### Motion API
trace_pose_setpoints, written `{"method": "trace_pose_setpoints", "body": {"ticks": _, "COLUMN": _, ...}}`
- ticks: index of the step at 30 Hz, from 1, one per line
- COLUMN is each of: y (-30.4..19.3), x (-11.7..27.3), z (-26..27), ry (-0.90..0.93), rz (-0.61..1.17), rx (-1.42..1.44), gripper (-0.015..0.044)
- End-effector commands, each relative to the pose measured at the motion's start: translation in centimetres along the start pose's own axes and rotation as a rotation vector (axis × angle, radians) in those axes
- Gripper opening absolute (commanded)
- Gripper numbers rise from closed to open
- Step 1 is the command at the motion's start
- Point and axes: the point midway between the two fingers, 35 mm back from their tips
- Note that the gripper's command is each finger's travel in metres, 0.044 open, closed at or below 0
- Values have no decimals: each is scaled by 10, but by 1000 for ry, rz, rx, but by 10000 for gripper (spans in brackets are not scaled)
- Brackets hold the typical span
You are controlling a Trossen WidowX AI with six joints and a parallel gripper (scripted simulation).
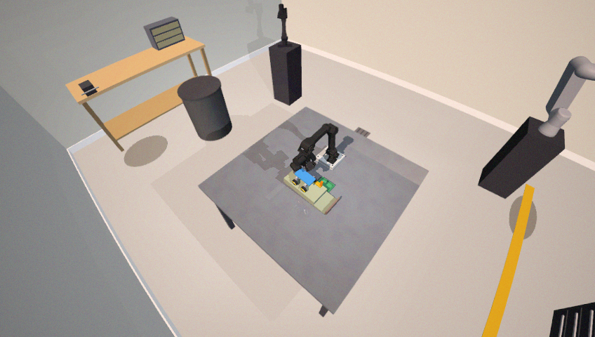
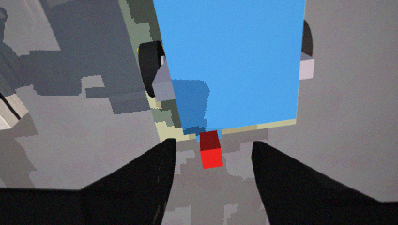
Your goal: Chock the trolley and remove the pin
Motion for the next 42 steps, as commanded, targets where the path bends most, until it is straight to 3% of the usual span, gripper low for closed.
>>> {"method": "trace_pose_setpoints", "body": {"ticks": 1, "y": -18, "x": -2, "z": 1, "ry": 19, "rz": 20, "rx": 132, "gripper": 190}}
{"method": "trace_pose_setpoints", "body": {"ticks": 42, "y": -25, "x": -45, "z": 3, "ry": 27, "rz": 27, "rx": 186, "gripper": 190}}
Point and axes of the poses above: the point midway between the two fingers, 35 mm back from their tips, its own x axis back along the fingers, its own z axis across the jaws, y = z × x, and after that the axes turned 11 degrees about x, right-handed
